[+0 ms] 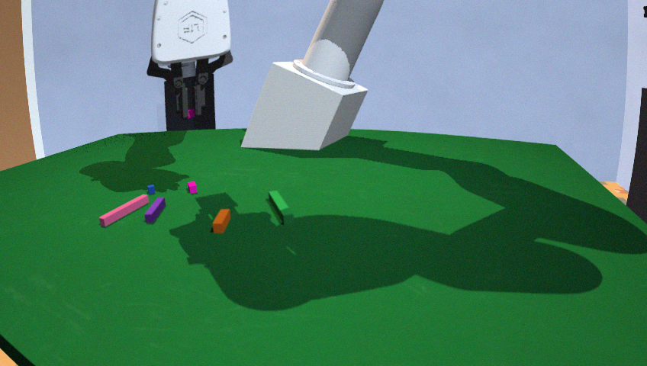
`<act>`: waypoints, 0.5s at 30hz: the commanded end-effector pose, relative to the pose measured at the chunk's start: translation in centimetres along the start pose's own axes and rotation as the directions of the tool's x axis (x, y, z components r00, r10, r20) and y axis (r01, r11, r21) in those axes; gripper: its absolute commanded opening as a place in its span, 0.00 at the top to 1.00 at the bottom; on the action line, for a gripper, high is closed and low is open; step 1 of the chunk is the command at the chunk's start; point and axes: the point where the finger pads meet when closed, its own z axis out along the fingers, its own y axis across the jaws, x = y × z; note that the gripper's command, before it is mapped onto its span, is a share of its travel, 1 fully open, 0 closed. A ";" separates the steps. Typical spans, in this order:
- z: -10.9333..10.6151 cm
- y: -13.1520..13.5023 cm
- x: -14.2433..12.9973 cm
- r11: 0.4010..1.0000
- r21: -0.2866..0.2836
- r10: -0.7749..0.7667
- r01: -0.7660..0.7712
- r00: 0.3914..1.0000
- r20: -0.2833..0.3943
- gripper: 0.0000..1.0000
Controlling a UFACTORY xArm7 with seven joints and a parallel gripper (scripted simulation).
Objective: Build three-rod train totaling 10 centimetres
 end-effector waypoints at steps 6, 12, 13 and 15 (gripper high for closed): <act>-0.1 -0.1 0.0 1.000 0.004 -0.001 0.001 1.000 0.001 0.96; 0.1 -0.1 0.0 1.000 0.004 -0.001 0.001 1.000 0.002 0.96; 0.1 -0.1 0.0 1.000 0.004 -0.001 0.001 1.000 0.002 0.96; 0.2 -0.1 0.0 1.000 0.004 -0.001 0.001 1.000 0.002 0.96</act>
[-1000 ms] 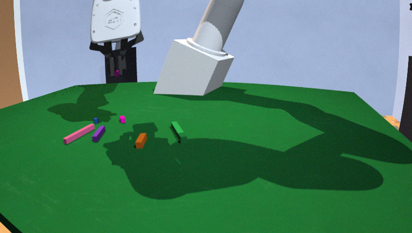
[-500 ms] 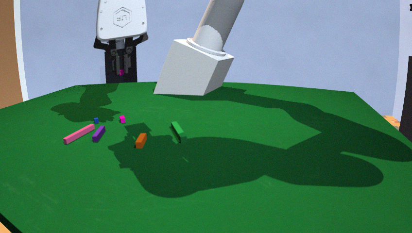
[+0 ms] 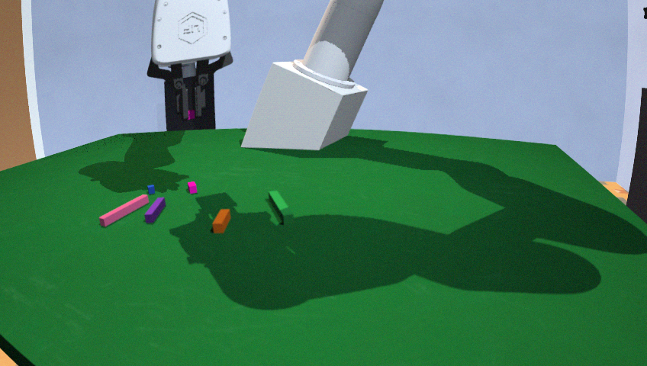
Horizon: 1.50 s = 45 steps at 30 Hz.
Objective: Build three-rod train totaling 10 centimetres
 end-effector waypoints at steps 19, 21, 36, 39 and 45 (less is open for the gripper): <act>6.3 -0.2 0.0 1.000 0.004 0.000 0.000 1.000 0.001 0.96; 7.1 -0.2 0.0 1.000 0.004 0.000 0.000 1.000 0.001 0.96; 8.6 -0.2 0.1 1.000 0.004 0.000 0.000 1.000 0.001 0.96; 8.6 -0.2 0.1 1.000 0.004 0.000 0.000 1.000 0.001 0.96; 8.6 -0.2 0.1 1.000 0.004 0.000 0.000 1.000 0.001 0.96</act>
